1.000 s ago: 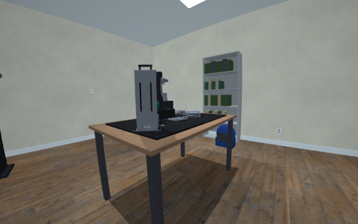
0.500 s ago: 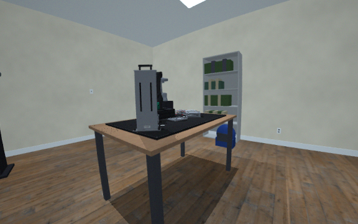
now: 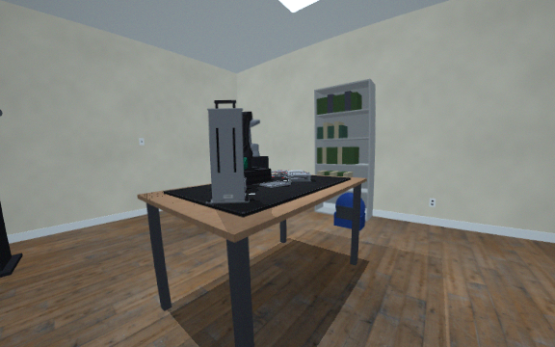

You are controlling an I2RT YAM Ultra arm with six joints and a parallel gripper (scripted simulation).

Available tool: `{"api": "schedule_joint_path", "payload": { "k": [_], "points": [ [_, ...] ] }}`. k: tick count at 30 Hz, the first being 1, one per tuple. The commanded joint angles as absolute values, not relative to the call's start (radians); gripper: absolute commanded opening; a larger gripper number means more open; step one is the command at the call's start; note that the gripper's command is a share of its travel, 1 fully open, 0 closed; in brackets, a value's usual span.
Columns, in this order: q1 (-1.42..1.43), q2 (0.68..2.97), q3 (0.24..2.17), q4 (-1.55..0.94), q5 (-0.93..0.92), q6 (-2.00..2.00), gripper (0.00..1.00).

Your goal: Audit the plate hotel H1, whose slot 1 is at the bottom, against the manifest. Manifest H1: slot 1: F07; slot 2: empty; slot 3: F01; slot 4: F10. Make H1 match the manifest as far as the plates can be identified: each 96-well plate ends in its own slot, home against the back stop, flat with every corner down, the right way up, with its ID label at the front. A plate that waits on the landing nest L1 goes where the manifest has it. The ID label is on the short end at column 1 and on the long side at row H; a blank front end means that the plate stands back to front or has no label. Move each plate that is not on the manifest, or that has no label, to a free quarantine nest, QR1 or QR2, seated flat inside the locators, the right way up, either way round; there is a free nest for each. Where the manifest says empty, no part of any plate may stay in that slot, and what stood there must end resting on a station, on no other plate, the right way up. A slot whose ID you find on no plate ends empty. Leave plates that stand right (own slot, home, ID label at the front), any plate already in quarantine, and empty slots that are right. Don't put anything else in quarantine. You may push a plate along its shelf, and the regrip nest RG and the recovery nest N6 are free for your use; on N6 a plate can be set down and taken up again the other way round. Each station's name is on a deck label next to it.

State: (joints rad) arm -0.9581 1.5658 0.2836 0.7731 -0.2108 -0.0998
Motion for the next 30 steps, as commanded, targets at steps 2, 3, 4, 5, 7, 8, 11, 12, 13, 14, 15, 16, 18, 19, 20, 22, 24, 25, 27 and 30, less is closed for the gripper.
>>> {"api": "schedule_joint_path", "payload": {
  "k": [2,3,4,5,7,8,11,12,13,14,15,16,18,19,20,22,24,25,27,30],
  "points": [
    [-0.959,1.538,0.286,0.769,-0.218,-0.104,1.0],
    [-0.961,1.525,0.284,0.758,-0.219,-0.105,1.0],
    [-0.962,1.513,0.283,0.747,-0.22,-0.105,1.0],
    [-0.963,1.5,0.281,0.736,-0.222,-0.106,1.0],
    [-0.966,1.475,0.279,0.714,-0.224,-0.107,1.0],
    [-0.968,1.463,0.277,0.702,-0.225,-0.108,1.0],
    [-0.972,1.425,0.274,0.667,-0.229,-0.11,1.0],
    [-0.973,1.412,0.273,0.655,-0.23,-0.111,1.0],
    [-0.975,1.399,0.272,0.643,-0.231,-0.111,1.0],
    [-0.976,1.386,0.272,0.631,-0.233,-0.112,1.0],
    [-0.978,1.374,0.271,0.618,-0.234,-0.113,1.0],
    [-0.979,1.361,0.27,0.606,-0.235,-0.114,1.0],
    [-0.981,1.348,0.27,0.594,-0.237,-0.114,1.0],
    [-0.981,1.348,0.27,0.594,-0.237,-0.114,1.0],
    [-0.982,1.335,0.269,0.581,-0.238,-0.115,1.0],
    [-0.985,1.31,0.269,0.556,-0.241,-0.117,1.0],
    [-0.988,1.284,0.269,0.53,-0.244,-0.118,1.0],
    [-0.99,1.272,0.269,0.517,-0.245,-0.119,1.0],
    [-0.993,1.246,0.269,0.491,-0.248,-0.121,1.0],
    [-0.998,1.209,0.27,0.452,-0.252,-0.123,1.0]
  ]
}}
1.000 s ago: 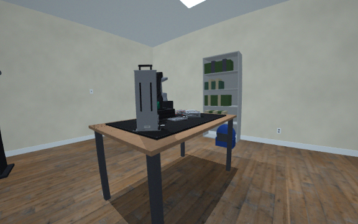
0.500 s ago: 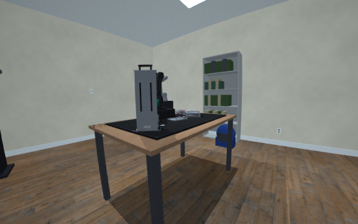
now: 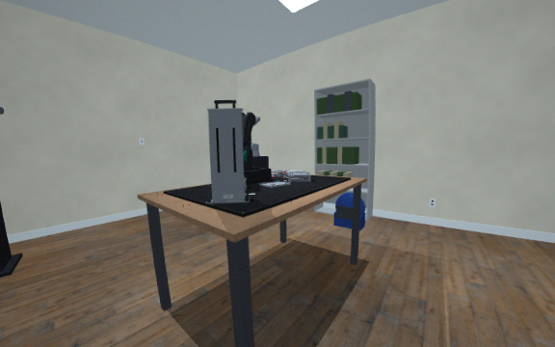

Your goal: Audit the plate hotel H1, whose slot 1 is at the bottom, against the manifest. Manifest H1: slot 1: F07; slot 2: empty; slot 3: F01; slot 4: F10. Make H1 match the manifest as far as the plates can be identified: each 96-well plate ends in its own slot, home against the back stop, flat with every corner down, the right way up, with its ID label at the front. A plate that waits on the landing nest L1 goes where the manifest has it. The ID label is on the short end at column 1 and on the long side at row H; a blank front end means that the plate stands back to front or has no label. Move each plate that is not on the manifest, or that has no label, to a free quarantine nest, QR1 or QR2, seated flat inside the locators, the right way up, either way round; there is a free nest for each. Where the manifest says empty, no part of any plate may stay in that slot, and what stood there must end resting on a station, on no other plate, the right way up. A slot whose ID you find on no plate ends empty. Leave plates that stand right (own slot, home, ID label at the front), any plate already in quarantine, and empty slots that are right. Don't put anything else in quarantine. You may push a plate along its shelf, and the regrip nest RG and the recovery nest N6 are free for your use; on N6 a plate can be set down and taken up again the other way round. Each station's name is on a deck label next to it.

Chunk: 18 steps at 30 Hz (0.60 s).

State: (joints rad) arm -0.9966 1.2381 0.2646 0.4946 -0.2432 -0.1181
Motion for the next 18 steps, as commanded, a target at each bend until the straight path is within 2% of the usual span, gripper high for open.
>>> {"api": "schedule_joint_path", "payload": {
  "k": [1,6,18],
  "points": [
    [-1.0,1.196,0.271,0.439,-0.254,-0.124,1.0],
    [-1.005,1.159,0.273,0.399,-0.258,-0.127,1.0],
    [-1.012,1.005,0.389,0.128,-0.264,-0.13,1.0]
  ]
}}
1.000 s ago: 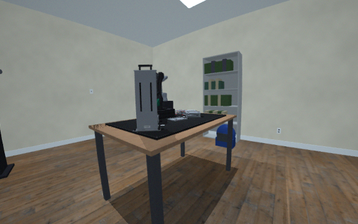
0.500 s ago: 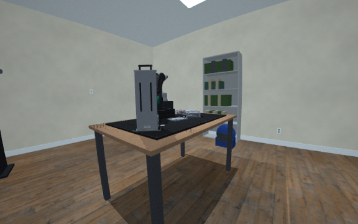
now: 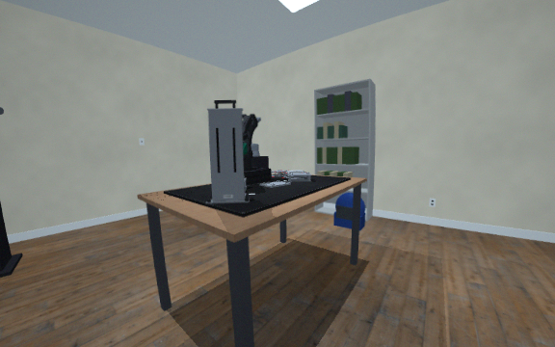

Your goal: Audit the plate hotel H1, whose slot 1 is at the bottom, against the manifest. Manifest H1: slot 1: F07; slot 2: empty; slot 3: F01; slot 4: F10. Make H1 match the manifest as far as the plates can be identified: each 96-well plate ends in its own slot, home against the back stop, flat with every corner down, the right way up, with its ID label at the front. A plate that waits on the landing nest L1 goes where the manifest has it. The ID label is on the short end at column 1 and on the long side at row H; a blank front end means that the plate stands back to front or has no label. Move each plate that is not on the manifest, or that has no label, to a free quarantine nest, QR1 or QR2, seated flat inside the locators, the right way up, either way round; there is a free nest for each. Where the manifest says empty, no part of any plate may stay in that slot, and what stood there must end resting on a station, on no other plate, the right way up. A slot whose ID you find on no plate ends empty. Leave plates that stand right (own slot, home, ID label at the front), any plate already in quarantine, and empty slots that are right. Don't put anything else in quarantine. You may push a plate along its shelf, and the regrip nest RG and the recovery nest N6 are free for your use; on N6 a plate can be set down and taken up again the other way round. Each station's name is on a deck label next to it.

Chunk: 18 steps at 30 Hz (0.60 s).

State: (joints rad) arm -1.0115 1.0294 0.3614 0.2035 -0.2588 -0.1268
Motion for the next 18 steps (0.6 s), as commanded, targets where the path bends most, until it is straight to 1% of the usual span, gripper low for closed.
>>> {"api": "schedule_joint_path", "payload": {
  "k": [1,12,18],
  "points": [
    [-1.013,0.996,0.4,0.108,-0.265,-0.13,1.0],
    [-1.018,0.936,0.501,-0.054,-0.269,-0.133,1.0],
    [-1.016,0.962,0.443,0.03,-0.268,-0.132,1.0]
  ]
}}
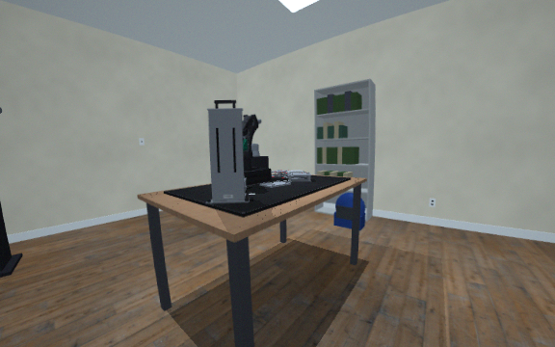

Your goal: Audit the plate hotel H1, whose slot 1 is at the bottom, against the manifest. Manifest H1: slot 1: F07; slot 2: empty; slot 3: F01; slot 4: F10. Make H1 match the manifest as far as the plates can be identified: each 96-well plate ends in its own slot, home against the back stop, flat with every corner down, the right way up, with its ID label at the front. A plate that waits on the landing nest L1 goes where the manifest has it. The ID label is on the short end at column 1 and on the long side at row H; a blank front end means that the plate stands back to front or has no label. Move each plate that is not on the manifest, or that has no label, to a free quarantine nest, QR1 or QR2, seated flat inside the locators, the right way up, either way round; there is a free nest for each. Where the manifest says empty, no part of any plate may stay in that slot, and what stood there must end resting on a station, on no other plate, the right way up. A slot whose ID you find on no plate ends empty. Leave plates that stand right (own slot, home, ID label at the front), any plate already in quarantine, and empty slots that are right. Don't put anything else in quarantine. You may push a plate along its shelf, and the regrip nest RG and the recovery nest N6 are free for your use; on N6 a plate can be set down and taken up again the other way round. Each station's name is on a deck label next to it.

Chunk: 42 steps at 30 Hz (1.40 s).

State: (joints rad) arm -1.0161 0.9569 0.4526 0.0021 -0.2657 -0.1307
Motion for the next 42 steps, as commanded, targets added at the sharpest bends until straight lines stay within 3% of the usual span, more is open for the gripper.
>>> {"api": "schedule_joint_path", "payload": {
  "k": [1,12,42],
  "points": [
    [-1.015,0.969,0.432,0.048,-0.267,-0.131,1.0],
    [-1.013,1.035,0.338,0.208,-0.265,-0.13,1.0],
    [-0.975,1.187,0.405,0.299,-0.232,-0.112,1.0]
  ]
}}
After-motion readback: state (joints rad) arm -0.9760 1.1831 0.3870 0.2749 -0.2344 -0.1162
